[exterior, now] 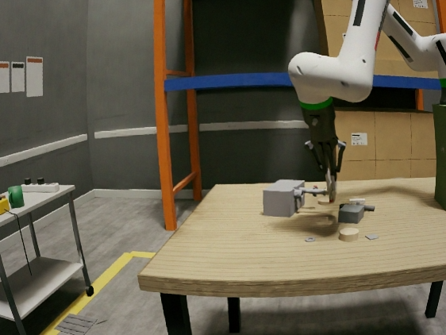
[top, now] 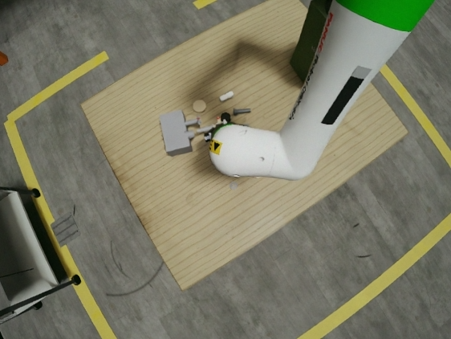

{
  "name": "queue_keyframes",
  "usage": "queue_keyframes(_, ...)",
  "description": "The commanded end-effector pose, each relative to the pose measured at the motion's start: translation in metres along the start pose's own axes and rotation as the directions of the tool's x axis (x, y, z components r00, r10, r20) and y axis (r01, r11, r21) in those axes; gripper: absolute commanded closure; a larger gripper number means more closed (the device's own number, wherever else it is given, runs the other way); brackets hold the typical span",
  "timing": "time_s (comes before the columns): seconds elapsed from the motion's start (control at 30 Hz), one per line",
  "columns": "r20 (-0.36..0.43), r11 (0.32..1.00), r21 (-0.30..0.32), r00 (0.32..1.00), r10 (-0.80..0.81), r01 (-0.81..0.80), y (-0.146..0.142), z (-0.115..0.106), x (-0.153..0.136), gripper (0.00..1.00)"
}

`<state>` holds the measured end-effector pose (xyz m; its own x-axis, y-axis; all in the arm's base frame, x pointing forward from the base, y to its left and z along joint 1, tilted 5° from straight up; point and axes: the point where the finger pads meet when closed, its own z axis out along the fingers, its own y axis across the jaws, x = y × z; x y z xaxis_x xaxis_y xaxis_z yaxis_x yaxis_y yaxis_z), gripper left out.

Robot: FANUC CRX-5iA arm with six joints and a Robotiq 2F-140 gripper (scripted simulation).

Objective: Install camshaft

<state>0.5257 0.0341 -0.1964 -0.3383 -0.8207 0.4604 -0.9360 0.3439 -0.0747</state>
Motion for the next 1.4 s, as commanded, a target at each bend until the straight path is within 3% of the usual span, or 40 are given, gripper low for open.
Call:
queue_keyframes(0.0,-0.002,1.000,0.008,1.000,0.003,-0.003,0.0011,0.0073,-0.0080,0.86)
queue_keyframes(1.37,-0.002,1.000,0.008,1.000,0.003,-0.003,0.0008,0.0073,-0.0080,0.86)
